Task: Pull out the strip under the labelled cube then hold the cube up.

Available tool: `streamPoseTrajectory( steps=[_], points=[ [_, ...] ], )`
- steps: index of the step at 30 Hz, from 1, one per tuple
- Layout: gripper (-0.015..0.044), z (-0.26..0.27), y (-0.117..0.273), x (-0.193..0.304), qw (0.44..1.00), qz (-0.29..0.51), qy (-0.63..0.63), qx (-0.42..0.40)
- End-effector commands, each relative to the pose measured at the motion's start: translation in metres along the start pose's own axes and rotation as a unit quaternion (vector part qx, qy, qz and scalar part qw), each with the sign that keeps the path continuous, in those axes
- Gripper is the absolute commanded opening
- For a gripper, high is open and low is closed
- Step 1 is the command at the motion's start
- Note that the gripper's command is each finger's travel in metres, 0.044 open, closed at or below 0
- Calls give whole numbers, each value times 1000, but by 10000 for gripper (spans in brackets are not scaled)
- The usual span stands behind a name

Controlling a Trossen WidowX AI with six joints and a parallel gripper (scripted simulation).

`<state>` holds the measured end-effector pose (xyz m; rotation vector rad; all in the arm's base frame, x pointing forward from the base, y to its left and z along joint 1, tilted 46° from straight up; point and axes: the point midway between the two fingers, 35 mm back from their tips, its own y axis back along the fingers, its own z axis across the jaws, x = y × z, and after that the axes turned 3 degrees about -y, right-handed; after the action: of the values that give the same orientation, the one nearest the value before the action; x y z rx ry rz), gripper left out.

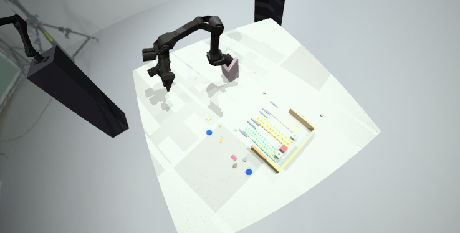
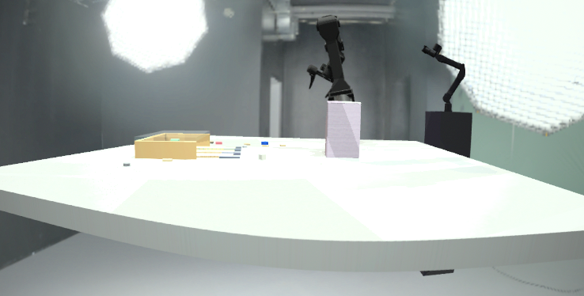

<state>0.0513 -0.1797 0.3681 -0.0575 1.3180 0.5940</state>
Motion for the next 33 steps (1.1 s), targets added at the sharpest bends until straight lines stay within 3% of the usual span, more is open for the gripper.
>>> streamPoseTrajectory(
  steps=[1, 11, 17, 23, 33],
  points=[
    [400, -4, -43, 12, 998, 36, 42, -24],
    [400, 42, -135, 66, 979, 97, 160, -83],
    [400, 94, -166, 120, 954, 118, 247, -121],
    [400, 150, -168, 184, 918, 121, 342, -162],
    [400, 211, -133, 275, 851, 95, 468, -217]
  ],
)
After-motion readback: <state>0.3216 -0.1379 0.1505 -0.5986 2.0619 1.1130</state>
